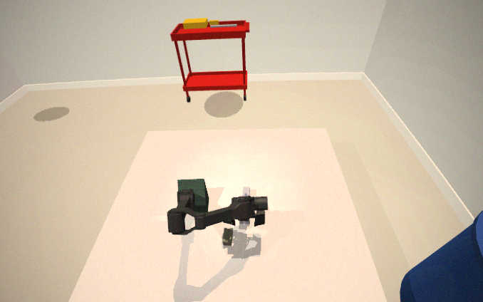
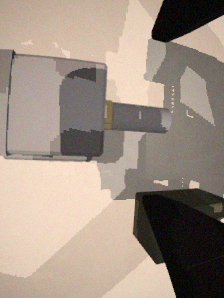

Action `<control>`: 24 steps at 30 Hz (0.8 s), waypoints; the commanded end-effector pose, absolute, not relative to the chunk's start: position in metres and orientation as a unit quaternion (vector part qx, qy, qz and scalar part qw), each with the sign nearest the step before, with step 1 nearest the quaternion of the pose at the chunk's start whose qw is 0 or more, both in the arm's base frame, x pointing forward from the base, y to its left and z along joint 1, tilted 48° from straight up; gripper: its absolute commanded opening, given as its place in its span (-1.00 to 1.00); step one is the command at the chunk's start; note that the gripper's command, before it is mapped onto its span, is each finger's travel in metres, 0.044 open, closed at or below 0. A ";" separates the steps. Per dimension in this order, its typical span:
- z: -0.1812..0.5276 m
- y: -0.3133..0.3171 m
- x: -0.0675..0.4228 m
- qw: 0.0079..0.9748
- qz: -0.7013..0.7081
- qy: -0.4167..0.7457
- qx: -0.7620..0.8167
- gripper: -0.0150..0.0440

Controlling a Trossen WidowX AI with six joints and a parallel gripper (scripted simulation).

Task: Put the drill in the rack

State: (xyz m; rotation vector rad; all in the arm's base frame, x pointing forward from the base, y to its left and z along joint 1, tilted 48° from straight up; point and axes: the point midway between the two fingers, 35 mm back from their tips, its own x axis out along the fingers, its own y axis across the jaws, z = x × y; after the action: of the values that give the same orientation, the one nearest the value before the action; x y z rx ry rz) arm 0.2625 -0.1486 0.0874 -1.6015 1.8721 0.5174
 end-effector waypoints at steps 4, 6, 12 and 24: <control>0.077 -0.155 0.261 0.304 0.197 0.710 -0.604 1.00; 0.075 -0.157 0.261 0.304 0.197 0.710 -0.604 1.00; 0.067 -0.163 0.260 0.303 0.197 0.710 -0.604 1.00; 0.065 -0.164 0.260 0.305 0.195 0.709 -0.605 0.47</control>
State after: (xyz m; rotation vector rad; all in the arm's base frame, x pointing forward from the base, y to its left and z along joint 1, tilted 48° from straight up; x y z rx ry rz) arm 0.2600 -0.1641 0.0642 -1.6026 1.8767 0.5174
